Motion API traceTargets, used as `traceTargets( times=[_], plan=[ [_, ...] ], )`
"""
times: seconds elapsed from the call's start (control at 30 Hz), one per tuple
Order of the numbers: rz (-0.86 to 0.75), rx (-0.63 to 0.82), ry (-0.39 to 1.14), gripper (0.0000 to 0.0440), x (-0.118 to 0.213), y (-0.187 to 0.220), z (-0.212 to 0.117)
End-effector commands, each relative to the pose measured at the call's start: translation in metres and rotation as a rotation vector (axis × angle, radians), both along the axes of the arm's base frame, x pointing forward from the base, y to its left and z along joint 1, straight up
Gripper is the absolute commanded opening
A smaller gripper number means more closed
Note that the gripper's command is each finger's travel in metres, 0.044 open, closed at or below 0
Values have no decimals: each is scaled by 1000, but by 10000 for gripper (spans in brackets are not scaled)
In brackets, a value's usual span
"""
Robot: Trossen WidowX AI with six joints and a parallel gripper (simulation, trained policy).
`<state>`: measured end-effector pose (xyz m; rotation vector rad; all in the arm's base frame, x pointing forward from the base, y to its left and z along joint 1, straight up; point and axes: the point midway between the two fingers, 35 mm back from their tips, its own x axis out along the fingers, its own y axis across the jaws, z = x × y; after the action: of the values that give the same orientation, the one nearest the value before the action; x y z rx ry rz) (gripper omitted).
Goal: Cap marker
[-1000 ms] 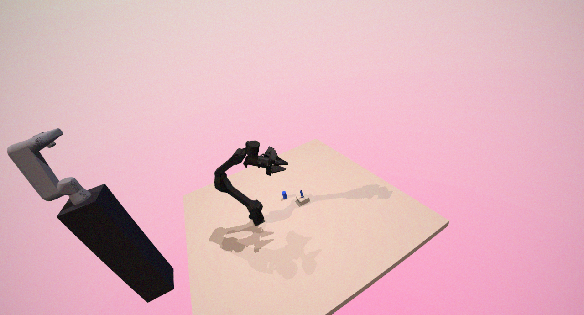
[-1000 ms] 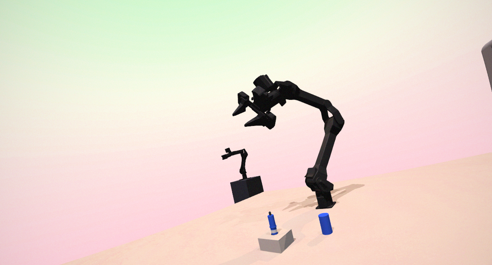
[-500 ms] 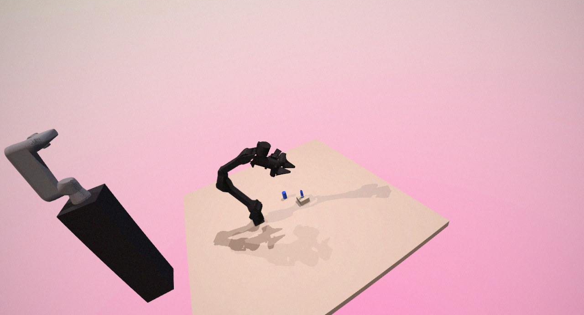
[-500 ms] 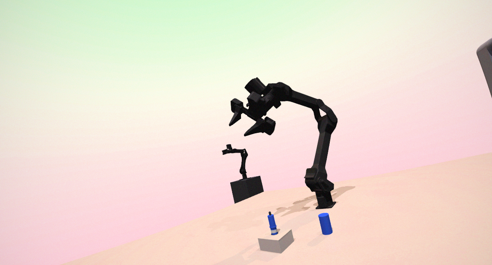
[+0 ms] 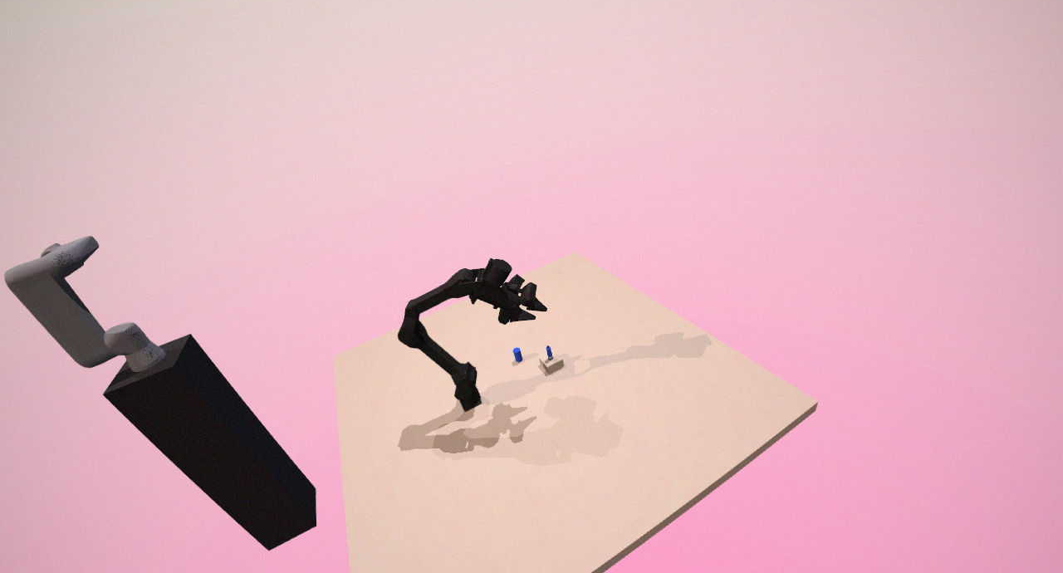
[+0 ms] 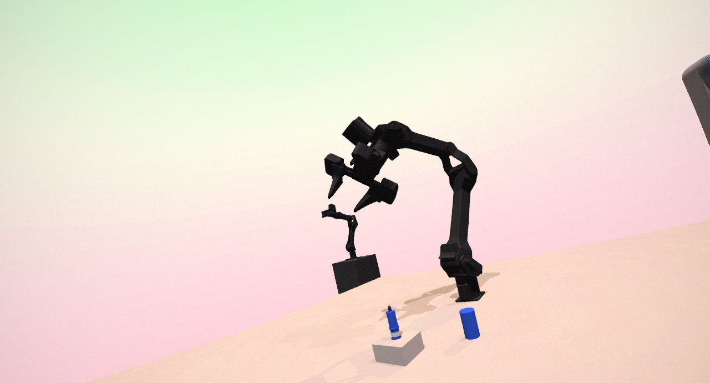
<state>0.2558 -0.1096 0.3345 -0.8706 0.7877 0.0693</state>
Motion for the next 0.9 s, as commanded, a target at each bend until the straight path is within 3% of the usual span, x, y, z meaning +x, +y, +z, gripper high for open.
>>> traceTargets(
  times=[0.0, 0.87],
  plan=[
    [8, 17, 43, 318, 7, 2, -12],
    [80, 89, 285, 319, 38, 35, -76]
  ],
)
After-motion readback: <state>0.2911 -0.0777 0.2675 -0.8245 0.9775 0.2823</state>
